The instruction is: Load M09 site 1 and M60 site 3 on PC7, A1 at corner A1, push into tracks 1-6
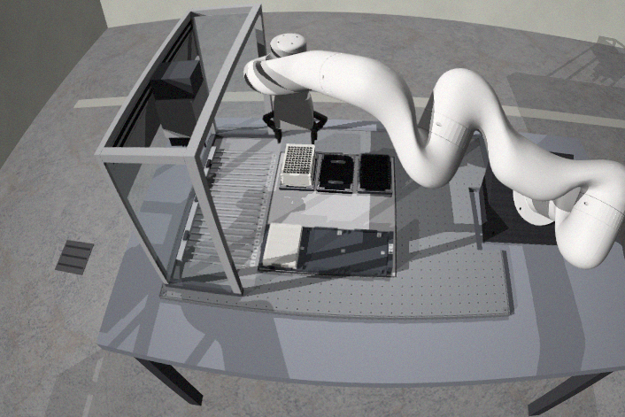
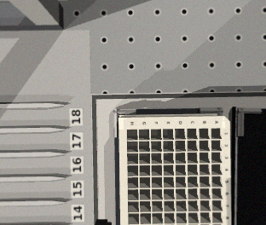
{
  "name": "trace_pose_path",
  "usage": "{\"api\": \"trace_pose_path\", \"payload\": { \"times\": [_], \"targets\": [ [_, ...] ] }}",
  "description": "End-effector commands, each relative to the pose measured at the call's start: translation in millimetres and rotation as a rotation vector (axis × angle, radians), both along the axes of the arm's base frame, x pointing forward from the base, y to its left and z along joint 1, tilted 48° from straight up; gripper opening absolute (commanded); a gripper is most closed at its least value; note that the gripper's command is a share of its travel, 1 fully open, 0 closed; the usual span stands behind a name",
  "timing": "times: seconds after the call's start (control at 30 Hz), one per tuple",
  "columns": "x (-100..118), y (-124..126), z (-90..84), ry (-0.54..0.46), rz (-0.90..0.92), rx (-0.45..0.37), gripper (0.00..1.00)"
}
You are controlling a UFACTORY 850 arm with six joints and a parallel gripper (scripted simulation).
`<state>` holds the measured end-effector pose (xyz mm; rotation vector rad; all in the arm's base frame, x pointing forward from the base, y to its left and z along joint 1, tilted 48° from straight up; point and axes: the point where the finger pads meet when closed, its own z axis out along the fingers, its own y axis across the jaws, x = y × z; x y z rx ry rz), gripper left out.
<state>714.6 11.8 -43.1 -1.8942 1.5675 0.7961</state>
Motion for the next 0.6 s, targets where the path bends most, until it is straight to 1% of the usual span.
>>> {"api": "trace_pose_path", "payload": {
  "times": [0.0, 0.57],
  "targets": [
    [0.2, 4.7, -4.2, -0.002, -0.001, 0.000, 1.00],
    [-2.2, 23.1, -21.0, -0.002, -0.001, 0.000, 1.00]
  ]
}}
